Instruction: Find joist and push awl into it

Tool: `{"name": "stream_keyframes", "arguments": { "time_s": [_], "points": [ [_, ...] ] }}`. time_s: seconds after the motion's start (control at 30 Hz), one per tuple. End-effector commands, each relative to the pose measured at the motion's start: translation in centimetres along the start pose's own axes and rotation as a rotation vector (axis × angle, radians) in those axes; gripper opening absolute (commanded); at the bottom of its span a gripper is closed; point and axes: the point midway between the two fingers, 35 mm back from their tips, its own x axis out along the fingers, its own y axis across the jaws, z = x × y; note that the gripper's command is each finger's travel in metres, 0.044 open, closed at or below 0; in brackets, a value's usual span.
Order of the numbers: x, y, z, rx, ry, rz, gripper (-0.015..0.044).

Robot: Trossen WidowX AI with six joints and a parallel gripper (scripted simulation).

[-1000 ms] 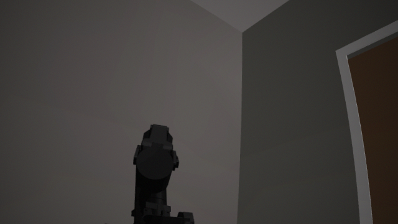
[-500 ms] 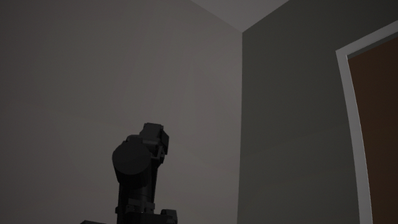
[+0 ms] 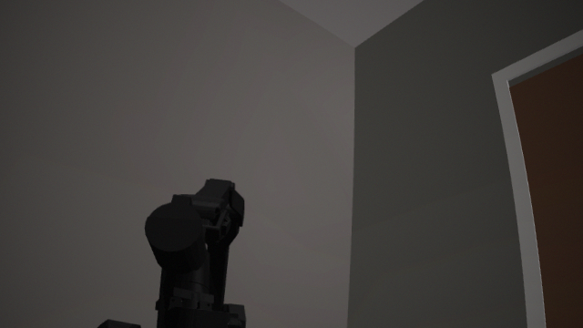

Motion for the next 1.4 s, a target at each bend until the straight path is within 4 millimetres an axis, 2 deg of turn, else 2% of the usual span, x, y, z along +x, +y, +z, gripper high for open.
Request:
{"name": "stream_keyframes", "arguments": {
  "time_s": [0.0, 0.17, 0.73, 0.9, 1.03, 1.37],
  "points": [
    [0.0, 0.1, 0.0, 0.000, 0.000, 0.000, 0.0000],
    [-1.1, -0.1, 0.5, 0.000, 0.000, 0.000, 0.0000],
    [-9.2, -0.4, 2.8, -0.004, 0.001, 0.001, 0.0000],
    [-9.6, -0.3, 2.9, -0.007, 0.001, 0.001, 0.0000],
    [-9.3, 1.3, 3.5, -0.044, 0.000, 0.013, 0.0000],
    [-8.5, 8.1, 5.5, -0.204, -0.003, 0.065, 0.0000]
  ]
}}
